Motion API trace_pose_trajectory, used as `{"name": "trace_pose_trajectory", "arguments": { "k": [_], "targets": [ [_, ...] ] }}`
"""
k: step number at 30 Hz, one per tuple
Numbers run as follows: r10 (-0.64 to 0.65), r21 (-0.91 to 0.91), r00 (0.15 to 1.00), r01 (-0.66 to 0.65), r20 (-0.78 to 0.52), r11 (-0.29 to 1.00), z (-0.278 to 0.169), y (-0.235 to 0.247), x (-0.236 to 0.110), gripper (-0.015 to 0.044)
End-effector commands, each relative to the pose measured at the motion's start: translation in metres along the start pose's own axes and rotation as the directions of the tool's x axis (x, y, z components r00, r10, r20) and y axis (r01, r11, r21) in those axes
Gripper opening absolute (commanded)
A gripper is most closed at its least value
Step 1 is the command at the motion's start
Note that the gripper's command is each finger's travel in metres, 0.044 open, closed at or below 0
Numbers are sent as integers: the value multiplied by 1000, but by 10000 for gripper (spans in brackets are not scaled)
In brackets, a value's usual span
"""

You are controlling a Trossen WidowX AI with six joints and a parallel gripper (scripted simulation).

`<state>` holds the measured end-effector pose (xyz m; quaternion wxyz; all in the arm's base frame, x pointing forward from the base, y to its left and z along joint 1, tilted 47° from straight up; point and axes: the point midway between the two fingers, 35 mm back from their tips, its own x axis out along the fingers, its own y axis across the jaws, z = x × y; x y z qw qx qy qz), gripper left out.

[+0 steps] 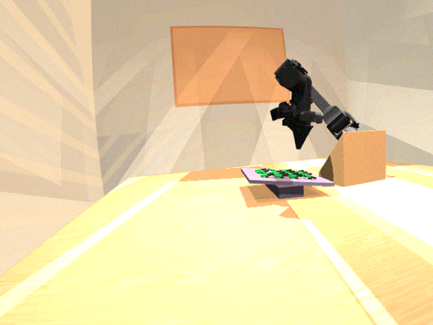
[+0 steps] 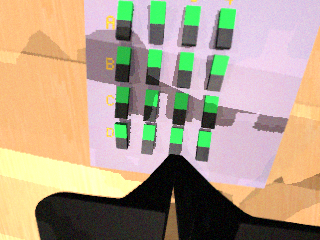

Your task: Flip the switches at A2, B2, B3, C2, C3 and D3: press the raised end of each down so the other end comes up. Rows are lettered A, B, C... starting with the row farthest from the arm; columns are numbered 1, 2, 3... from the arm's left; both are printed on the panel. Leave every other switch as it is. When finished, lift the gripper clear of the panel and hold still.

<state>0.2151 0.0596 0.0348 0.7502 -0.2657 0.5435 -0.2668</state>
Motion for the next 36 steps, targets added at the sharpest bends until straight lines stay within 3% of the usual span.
{"name": "trace_pose_trajectory", "arguments": {
  "k": [1,4,9,36],
  "targets": [
    [-12,-13,1000,11,-11,1000,-27,-3,3,0],
    [-11,-13,1000,11,-9,1000,-27,-3,5,0],
    [-13,-12,1000,13,16,1000,-28,-4,38,0],
    [-14,-12,1000,14,17,1000,-28,-5,62,0]
  ]
}}
